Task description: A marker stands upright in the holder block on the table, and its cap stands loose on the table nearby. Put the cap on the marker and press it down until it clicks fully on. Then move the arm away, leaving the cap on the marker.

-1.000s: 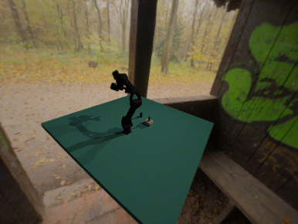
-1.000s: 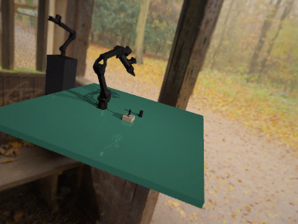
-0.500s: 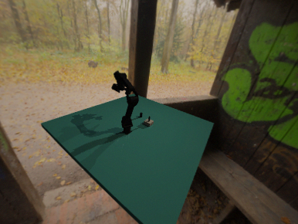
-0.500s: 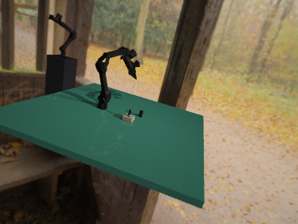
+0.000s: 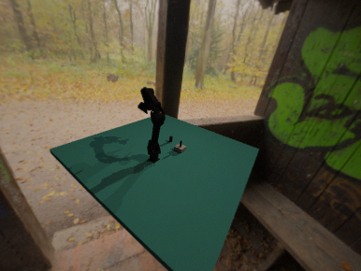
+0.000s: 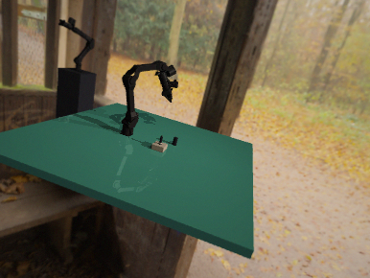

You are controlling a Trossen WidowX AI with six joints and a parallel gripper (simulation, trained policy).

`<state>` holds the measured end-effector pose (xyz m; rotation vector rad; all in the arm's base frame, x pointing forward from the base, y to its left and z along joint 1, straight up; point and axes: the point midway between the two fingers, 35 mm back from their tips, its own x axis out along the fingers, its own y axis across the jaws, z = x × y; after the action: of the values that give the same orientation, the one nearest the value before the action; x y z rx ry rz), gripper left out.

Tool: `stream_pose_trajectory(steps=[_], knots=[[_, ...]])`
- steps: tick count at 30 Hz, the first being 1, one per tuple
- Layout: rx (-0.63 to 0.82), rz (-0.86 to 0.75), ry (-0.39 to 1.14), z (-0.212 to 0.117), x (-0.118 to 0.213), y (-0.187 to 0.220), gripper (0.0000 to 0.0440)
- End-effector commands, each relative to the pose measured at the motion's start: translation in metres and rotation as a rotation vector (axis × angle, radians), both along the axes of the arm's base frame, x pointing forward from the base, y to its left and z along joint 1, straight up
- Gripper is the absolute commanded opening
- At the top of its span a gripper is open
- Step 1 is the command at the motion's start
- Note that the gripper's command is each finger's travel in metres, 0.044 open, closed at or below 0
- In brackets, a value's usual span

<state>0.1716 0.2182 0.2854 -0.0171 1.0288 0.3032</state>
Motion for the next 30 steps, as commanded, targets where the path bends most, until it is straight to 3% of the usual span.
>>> stream_pose_trajectory(steps=[1, 30], knots=[[-0.001, -0.045, 0.042, -0.006, 0.008, 0.0, 0.0333], [-0.009, -0.309, 0.271, -0.044, 0.059, -0.008, 0.0333]])
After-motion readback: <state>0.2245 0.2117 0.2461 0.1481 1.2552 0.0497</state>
